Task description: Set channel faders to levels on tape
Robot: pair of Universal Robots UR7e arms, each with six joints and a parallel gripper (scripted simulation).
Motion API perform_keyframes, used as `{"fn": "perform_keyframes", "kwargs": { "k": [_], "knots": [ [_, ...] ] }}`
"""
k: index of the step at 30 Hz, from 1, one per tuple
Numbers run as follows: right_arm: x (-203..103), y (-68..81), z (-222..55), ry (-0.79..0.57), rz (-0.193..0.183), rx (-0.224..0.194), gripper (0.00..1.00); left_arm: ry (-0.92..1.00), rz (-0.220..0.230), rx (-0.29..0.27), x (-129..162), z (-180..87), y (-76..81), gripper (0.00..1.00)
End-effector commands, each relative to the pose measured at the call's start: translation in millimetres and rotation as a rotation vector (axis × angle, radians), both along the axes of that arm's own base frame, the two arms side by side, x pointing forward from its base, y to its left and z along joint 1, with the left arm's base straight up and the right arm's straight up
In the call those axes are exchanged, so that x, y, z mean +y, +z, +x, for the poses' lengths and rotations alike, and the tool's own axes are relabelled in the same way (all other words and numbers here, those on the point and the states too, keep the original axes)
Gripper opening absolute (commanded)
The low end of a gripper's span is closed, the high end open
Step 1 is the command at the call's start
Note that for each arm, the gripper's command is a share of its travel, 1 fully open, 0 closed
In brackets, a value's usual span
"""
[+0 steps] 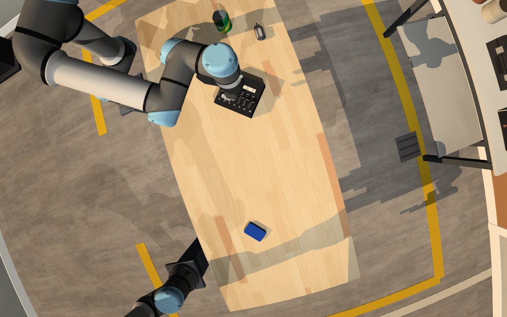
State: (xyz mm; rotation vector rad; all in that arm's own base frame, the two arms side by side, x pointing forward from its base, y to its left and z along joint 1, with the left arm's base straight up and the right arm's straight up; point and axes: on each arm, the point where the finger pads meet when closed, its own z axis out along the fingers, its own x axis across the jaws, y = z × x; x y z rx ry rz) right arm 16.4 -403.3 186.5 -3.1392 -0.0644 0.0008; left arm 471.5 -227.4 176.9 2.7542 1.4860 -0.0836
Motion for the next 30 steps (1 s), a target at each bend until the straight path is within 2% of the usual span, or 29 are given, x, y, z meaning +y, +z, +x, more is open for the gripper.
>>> {"fn": "perform_keyframes", "kwargs": {
  "k": [1, 8, 10, 25, 27, 30],
  "knots": [
    [0, 0.5, 0, 0.000, -0.002, -0.001, 1.00, -0.124, -0.015, 0.004, -2, -3, -2.8, 1.00],
    [0, 0.5, 0, 0.000, -0.002, -0.001, 1.00, -0.441, -0.053, 0.012, -8, -11, -12.7, 1.00],
    [0, 0.5, 0, 0.000, -0.002, -0.001, 1.00, -0.441, -0.053, 0.012, -8, -11, -12.7, 1.00],
    [0, 0.5, 0, 0.000, -0.002, -0.001, 1.00, -1.123, -0.157, 0.005, -28, -27, -34.2, 1.00],
    [0, 0.5, 0, 0.000, -0.002, -0.001, 1.00, -1.123, -0.157, 0.005, -28, -27, -34.2, 1.00],
    [0, 0.5, 0, 0.000, -0.002, -0.001, 1.00, -1.240, -0.177, -0.001, -32, -30, -37.9, 1.00]
  ]
}}
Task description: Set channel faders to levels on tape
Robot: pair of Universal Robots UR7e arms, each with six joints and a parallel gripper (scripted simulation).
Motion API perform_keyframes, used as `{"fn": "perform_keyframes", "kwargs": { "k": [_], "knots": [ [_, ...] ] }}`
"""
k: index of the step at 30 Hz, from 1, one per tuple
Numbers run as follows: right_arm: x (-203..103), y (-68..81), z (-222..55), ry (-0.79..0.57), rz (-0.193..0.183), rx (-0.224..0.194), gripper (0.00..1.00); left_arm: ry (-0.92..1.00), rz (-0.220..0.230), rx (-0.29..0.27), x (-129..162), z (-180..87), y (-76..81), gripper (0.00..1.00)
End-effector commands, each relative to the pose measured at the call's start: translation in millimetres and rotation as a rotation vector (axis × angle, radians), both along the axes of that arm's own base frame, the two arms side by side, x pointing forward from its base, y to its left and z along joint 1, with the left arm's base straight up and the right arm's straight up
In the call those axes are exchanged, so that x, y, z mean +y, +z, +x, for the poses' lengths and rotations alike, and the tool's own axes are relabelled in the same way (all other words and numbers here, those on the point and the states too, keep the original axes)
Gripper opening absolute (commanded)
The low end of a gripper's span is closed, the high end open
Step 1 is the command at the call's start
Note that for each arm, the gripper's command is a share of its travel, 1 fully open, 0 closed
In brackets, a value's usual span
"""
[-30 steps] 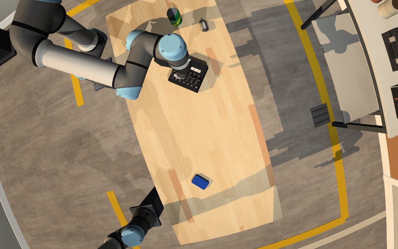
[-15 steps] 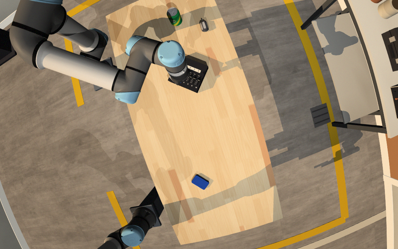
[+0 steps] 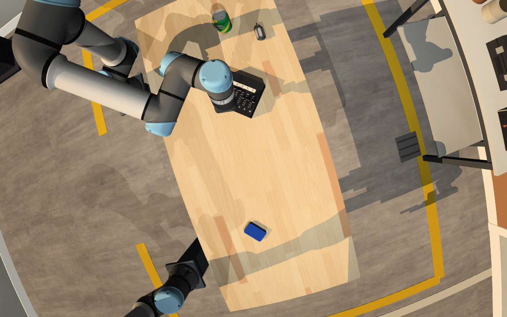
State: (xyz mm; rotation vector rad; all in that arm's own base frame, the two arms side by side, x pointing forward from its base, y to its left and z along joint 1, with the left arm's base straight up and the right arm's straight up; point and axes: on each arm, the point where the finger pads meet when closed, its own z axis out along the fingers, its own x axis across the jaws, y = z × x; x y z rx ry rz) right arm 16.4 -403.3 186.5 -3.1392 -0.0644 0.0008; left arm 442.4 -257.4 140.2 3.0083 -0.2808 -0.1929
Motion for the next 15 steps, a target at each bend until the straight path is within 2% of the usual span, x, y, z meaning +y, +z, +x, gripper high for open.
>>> {"fn": "perform_keyframes", "kwargs": {
  "k": [1, 10, 15],
  "knots": [
    [0, 0.5, 0, 0.000, -0.002, -0.001, 1.00, -0.107, -0.022, -0.003, -4, -2, -2.4, 1.00],
    [0, 0.5, 0, 0.000, -0.002, -0.001, 1.00, -0.370, -0.077, -0.010, -14, -9, -10.3, 1.00],
    [0, 0.5, 0, 0.000, -0.002, -0.001, 1.00, -0.429, -0.090, -0.013, -17, -11, -12.0, 1.00]
  ]
}}
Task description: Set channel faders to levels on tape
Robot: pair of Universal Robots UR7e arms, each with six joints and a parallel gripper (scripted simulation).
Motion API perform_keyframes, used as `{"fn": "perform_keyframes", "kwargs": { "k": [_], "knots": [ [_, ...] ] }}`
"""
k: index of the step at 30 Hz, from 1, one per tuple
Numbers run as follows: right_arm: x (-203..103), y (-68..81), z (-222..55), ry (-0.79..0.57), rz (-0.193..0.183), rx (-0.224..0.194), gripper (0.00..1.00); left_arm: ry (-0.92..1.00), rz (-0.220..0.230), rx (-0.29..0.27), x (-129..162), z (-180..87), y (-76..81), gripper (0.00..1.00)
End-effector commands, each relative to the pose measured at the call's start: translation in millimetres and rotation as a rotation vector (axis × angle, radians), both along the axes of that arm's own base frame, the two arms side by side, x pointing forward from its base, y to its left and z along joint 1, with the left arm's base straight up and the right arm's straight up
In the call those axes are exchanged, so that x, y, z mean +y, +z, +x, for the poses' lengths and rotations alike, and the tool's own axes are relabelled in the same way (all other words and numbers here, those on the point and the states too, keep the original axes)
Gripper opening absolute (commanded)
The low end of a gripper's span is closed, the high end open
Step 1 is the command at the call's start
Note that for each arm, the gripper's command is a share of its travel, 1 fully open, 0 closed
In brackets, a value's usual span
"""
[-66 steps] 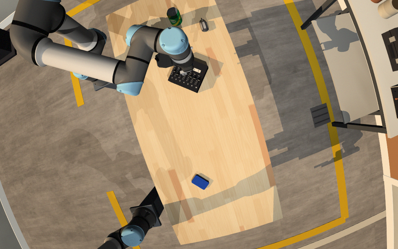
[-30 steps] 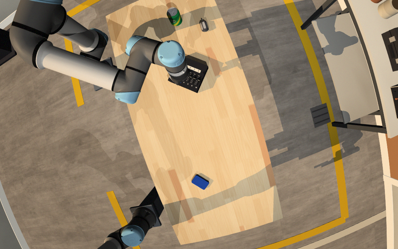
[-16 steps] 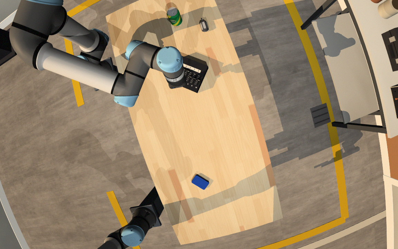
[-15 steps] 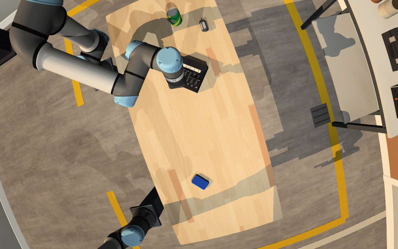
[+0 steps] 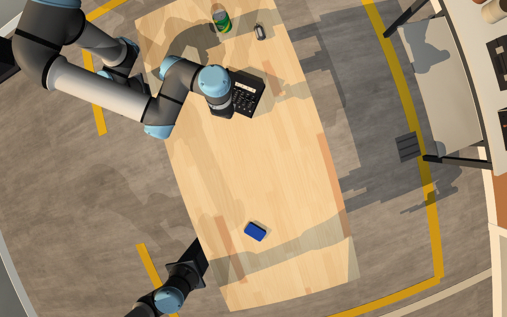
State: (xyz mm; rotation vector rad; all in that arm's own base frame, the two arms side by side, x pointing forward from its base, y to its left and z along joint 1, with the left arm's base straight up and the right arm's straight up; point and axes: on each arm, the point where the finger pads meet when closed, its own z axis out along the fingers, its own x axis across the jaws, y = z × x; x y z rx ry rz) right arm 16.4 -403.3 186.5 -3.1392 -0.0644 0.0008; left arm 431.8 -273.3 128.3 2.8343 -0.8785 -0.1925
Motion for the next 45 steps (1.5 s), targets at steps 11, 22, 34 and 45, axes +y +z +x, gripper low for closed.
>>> {"fn": "perform_keyframes", "kwargs": {
  "k": [11, 22, 34, 45],
  "knots": [
    [-0.4, 0.5, 0.1, 0.000, -0.002, -0.001, 1.00, -0.126, -0.030, -0.005, -5.8, -3.6, -3.1, 1.00],
    [-0.4, 0.5, 0.1, 0.000, -0.002, -0.001, 1.00, -0.132, -0.032, -0.006, -6.0, -3.8, -3.2, 1.00],
    [-0.4, 0.5, 0.1, 0.000, -0.002, -0.001, 1.00, -0.132, -0.032, -0.006, -6.0, -3.8, -3.2, 1.00],
    [-0.4, 0.5, 0.1, 0.000, -0.002, -0.001, 1.00, -0.132, -0.032, -0.006, -6.0, -3.8, -3.2, 1.00]
  ]
}}
